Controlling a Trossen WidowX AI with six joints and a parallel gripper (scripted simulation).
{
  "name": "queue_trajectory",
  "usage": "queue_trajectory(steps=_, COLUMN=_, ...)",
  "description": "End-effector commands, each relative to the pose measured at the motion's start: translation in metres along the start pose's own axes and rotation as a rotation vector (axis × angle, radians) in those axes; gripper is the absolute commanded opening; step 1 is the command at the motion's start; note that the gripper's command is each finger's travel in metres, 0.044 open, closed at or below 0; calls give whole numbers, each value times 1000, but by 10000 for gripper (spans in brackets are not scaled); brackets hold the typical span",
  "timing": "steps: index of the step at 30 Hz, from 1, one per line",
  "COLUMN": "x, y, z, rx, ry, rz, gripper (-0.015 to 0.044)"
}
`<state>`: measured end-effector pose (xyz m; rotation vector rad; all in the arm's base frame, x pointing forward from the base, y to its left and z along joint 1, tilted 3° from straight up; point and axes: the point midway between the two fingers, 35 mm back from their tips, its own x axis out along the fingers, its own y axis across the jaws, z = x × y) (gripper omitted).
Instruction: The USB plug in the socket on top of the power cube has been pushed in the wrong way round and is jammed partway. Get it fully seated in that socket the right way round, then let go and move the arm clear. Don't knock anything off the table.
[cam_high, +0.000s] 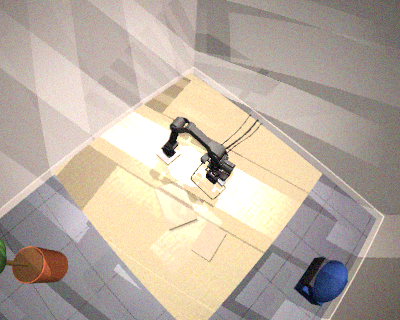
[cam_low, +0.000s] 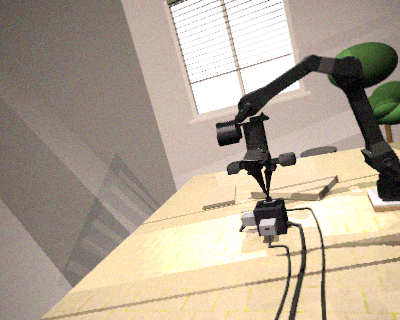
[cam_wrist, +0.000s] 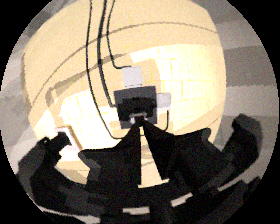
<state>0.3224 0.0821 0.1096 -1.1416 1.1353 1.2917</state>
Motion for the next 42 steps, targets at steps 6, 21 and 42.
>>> queue_trajectory(steps=6, x=2, y=0, z=0, rx=-1, ry=-2, rz=3, gripper=0)
queue_trajectory(steps=21, x=0, y=0, z=0, rx=0, ry=0, rz=0, gripper=95)
queue_trajectory(steps=42, x=-11, y=0, z=1, rx=0, ry=0, rz=-1, gripper=95)
